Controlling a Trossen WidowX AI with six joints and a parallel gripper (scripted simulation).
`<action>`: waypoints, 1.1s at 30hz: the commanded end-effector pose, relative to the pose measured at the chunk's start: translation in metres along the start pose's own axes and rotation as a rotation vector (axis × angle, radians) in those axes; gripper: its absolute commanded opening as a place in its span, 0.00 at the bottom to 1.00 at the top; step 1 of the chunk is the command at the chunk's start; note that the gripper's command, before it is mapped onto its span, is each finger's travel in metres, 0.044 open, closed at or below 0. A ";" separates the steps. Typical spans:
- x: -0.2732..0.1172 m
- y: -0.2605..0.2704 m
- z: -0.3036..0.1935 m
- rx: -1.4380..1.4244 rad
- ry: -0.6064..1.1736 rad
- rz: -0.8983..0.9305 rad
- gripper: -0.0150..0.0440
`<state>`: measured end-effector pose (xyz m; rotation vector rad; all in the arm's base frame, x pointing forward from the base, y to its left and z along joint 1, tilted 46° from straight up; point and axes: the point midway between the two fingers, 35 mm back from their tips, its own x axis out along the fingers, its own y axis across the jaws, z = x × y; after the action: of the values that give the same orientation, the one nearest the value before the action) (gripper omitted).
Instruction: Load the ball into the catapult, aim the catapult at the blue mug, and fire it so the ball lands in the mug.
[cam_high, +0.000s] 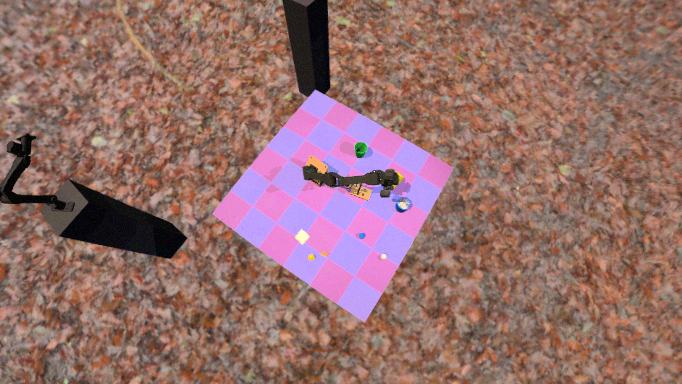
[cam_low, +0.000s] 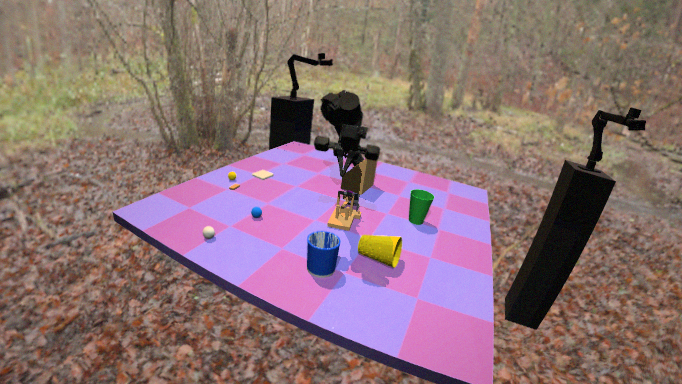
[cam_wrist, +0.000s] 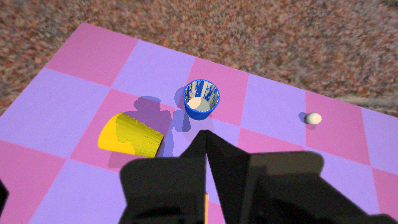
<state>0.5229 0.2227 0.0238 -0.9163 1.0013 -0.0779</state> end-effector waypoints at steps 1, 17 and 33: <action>-0.001 0.025 -0.019 -0.139 0.054 -0.006 0.25; -0.006 0.082 -0.099 -0.641 0.254 -0.026 0.25; -0.020 0.108 -0.178 -1.154 0.448 -0.057 0.25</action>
<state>0.3562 0.1954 -0.0726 -1.9227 1.4234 0.2575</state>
